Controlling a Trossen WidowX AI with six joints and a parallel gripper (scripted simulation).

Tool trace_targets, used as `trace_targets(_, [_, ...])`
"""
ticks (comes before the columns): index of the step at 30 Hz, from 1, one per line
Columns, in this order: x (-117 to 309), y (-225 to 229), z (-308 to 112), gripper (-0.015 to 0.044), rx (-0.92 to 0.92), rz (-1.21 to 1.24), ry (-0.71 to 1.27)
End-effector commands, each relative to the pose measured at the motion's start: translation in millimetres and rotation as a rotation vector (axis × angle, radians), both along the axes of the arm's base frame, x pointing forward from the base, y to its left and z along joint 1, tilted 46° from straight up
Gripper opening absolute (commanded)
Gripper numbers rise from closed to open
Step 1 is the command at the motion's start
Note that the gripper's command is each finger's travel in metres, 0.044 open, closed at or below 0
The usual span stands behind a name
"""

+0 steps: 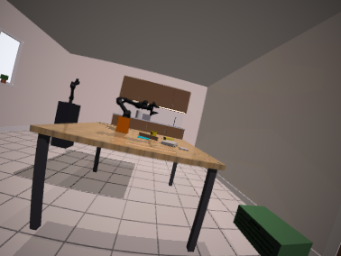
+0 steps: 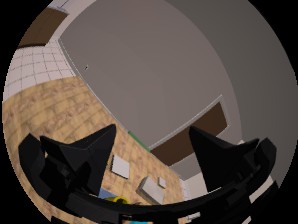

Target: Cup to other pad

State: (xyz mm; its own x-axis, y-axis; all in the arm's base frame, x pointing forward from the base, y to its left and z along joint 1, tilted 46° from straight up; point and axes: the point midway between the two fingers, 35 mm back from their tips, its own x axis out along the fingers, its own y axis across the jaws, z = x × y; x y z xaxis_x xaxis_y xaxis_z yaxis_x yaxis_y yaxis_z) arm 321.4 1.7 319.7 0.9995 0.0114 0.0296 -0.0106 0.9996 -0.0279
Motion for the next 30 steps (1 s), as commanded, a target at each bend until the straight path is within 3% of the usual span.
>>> trace_targets(1, [1.7,0.3,-2.5,0.0374,0.01,0.004,0.013])
trace_targets(9, [42.3,10.8,-119.1,0.0167,0.533,0.058,0.639])
trace_targets(16, [25.9,17.4,-213.4,0.0167,1.144,-0.169,1.232])
trace_targets(23, [-5.2,25.8,-261.0,0.0167,1.777,-0.662,1.728])
trace_targets(30, [-7.5,26.6,-263.3,0.0167,1.835,-0.724,1.769])
